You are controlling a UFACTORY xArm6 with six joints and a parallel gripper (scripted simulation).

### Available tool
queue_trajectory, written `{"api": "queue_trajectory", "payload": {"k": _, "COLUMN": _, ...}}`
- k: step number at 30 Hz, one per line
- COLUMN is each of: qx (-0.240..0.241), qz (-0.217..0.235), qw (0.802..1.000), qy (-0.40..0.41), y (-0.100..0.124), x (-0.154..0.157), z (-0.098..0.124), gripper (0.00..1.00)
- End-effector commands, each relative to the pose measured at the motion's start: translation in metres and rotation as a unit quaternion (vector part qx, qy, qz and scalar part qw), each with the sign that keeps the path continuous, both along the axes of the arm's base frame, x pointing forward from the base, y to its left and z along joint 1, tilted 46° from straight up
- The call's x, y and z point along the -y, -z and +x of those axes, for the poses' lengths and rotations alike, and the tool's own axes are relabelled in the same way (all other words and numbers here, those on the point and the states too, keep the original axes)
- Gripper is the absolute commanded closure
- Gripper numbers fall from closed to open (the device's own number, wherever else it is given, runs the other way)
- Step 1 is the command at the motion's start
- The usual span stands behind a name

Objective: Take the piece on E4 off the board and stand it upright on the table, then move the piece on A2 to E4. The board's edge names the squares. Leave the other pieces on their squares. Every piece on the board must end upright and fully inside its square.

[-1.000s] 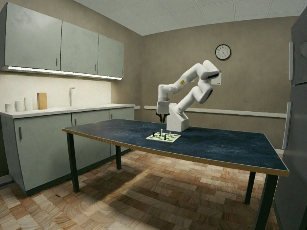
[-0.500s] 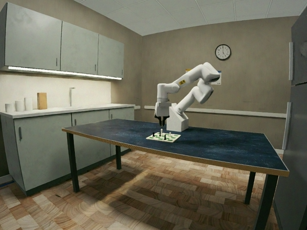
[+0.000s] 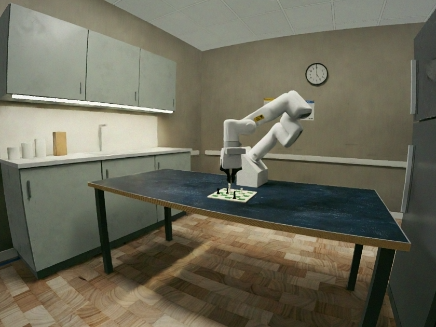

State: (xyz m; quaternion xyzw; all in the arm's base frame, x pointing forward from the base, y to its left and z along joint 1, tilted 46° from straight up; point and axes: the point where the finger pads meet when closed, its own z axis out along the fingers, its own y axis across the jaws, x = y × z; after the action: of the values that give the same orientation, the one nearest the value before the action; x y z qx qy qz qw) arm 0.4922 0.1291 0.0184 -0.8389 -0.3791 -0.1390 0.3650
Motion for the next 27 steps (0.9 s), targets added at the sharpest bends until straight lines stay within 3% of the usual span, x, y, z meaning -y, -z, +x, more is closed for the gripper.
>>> {"api": "queue_trajectory", "payload": {"k": 1, "qx": 0.002, "qz": 0.0, "qw": 1.0, "qy": 0.001, "y": -0.001, "x": 0.0, "z": 0.002, "gripper": 1.0}}
{"api": "queue_trajectory", "payload": {"k": 12, "qx": 0.002, "qz": 0.0, "qw": 1.0, "qy": 0.001, "y": 0.01, "x": -0.012, "z": 0.001, "gripper": 1.0}}
{"api": "queue_trajectory", "payload": {"k": 27, "qx": 0.002, "qz": 0.0, "qw": 1.0, "qy": 0.001, "y": 0.057, "x": -0.059, "z": -0.001, "gripper": 1.0}}
